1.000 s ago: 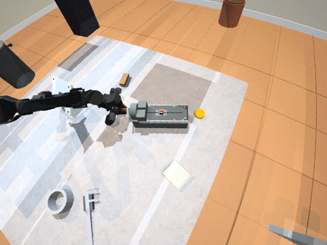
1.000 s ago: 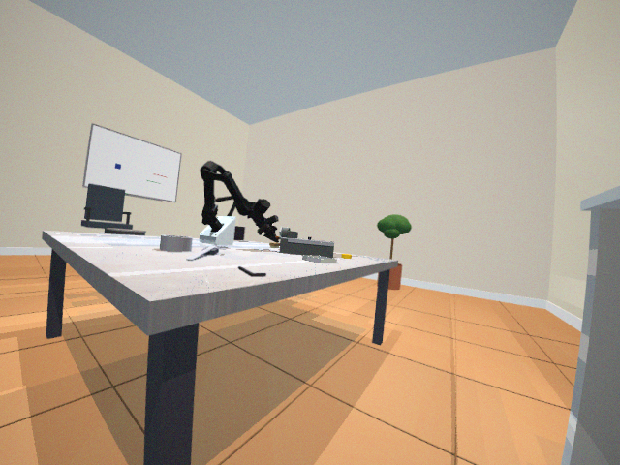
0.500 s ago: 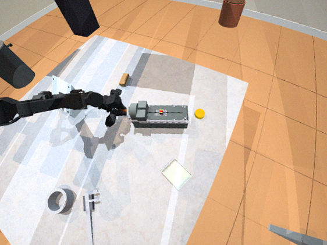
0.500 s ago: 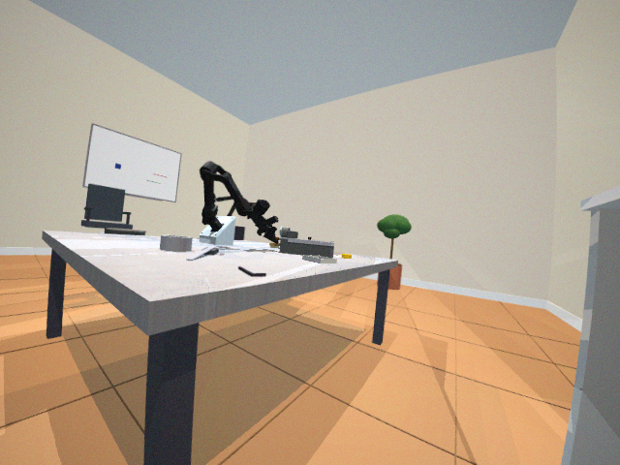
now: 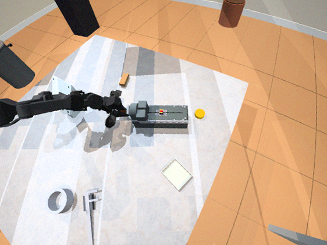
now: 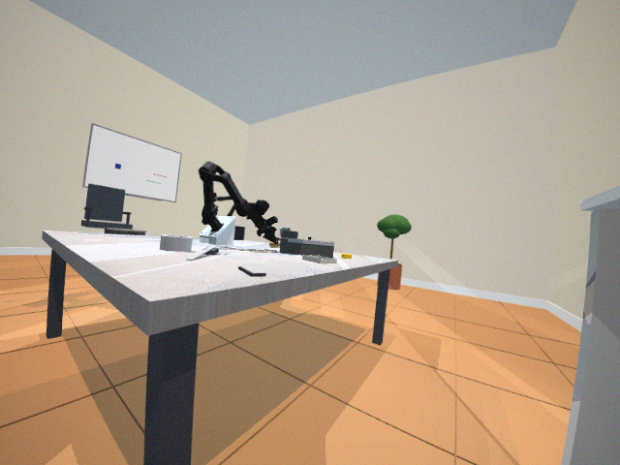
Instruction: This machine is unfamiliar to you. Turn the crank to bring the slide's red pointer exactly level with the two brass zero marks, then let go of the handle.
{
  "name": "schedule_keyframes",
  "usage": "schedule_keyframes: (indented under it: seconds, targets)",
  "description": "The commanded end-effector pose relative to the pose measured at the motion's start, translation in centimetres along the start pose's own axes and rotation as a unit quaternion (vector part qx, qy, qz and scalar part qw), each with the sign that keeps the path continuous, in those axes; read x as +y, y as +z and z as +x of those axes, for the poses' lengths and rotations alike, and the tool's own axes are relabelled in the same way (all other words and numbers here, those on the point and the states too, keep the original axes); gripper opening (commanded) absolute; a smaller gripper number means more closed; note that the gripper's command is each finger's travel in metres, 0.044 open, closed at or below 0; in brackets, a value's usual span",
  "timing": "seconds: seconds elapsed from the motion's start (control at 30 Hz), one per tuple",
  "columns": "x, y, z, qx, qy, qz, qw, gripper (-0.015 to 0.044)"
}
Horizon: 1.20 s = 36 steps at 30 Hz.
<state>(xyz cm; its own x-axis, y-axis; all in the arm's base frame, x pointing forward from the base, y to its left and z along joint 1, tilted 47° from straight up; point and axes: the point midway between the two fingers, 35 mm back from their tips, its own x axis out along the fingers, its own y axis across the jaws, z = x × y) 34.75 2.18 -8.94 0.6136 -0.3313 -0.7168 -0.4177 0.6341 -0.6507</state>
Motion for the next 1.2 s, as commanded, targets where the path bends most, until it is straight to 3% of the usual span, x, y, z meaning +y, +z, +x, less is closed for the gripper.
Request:
schedule_keyframes:
  seconds: [0.0, 1.17]
  targets:
    - [-0.83, -0.25, 0.24, 0.003, -0.005, 0.007, 1.000, 0.0000]
    - [-1.73, -0.29, 0.18, 0.003, -0.006, 0.007, 1.000, 0.0000]
